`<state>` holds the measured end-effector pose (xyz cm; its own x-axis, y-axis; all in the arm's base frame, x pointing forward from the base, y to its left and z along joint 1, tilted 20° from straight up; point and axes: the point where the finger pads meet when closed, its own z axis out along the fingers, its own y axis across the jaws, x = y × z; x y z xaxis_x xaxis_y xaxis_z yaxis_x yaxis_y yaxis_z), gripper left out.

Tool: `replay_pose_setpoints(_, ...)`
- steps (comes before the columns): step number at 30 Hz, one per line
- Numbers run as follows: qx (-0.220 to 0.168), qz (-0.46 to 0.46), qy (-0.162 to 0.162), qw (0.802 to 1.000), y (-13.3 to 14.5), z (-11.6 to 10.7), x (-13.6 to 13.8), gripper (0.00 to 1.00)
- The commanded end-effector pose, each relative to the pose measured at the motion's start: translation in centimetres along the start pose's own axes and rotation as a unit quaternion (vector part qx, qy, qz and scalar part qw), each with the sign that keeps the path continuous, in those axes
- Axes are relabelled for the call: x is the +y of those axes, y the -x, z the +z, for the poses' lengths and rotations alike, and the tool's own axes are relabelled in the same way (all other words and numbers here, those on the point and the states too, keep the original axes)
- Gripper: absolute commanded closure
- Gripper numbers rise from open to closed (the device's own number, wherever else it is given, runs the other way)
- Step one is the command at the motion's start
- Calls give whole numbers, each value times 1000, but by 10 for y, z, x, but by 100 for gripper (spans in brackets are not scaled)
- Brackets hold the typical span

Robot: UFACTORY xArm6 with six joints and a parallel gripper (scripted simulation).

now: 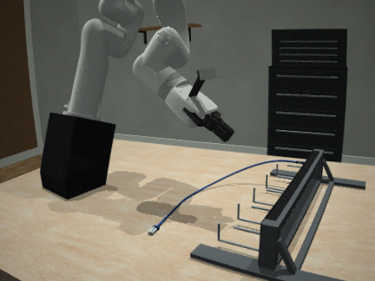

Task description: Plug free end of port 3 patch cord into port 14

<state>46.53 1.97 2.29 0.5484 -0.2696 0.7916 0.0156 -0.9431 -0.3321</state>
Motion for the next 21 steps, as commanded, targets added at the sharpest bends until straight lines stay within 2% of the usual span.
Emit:
replay_pose_setpoints(1, 1, 0, 0, 1000, -2, -5, 0, 100)
replay_pose_setpoints(8, 1, 0, 0, 1000, -2, -5, 9, 100)
replay_pose_setpoints(15, 1, 0, 0, 1000, -2, -5, 37, 100)
replay_pose_setpoints(17, 1, 0, 0, 1000, -2, -5, 37, 100)
replay_pose_setpoints(21, 1, 0, 0, 1000, -2, -5, 58, 100)
